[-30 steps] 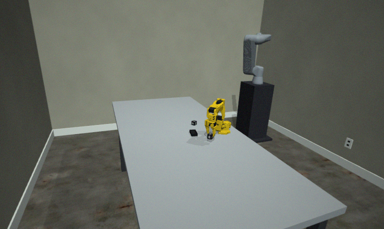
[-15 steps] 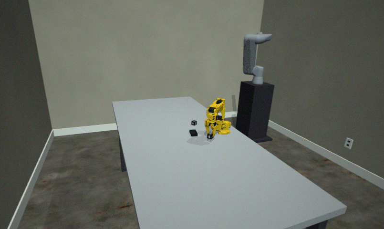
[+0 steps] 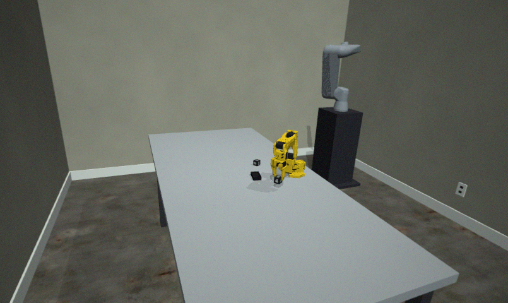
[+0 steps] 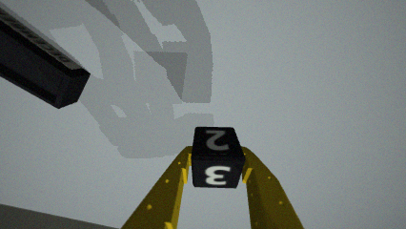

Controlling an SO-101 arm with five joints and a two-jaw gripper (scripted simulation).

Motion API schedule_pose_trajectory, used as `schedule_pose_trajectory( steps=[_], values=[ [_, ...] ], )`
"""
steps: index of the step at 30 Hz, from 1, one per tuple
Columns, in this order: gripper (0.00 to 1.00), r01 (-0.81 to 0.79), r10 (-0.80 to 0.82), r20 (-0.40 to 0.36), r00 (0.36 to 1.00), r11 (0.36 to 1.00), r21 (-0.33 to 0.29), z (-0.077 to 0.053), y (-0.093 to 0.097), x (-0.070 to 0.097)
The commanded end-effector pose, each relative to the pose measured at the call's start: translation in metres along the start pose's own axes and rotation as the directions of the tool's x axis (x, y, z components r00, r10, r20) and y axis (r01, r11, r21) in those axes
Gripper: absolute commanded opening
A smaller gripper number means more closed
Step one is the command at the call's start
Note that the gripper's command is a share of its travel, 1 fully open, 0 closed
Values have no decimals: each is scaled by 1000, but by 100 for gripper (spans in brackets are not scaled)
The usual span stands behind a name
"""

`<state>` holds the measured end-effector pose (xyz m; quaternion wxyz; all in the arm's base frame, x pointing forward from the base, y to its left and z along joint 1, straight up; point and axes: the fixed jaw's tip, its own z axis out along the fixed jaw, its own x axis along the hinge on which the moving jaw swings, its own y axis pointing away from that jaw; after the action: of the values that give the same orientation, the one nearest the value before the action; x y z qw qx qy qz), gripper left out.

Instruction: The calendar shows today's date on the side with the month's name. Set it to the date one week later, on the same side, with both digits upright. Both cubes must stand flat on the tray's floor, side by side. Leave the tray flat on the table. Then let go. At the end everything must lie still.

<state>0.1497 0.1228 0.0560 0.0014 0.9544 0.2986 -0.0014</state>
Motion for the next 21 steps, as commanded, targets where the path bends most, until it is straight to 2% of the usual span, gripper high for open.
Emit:
schedule_pose_trajectory(
  steps=[1, 21],
  values=[
    [0, 0, 0, -56, 998, 1000, 8, -6, 0, 5],
    [0, 0, 0, -56, 998, 1000, 8, 2, 0, 5]
  ],
)
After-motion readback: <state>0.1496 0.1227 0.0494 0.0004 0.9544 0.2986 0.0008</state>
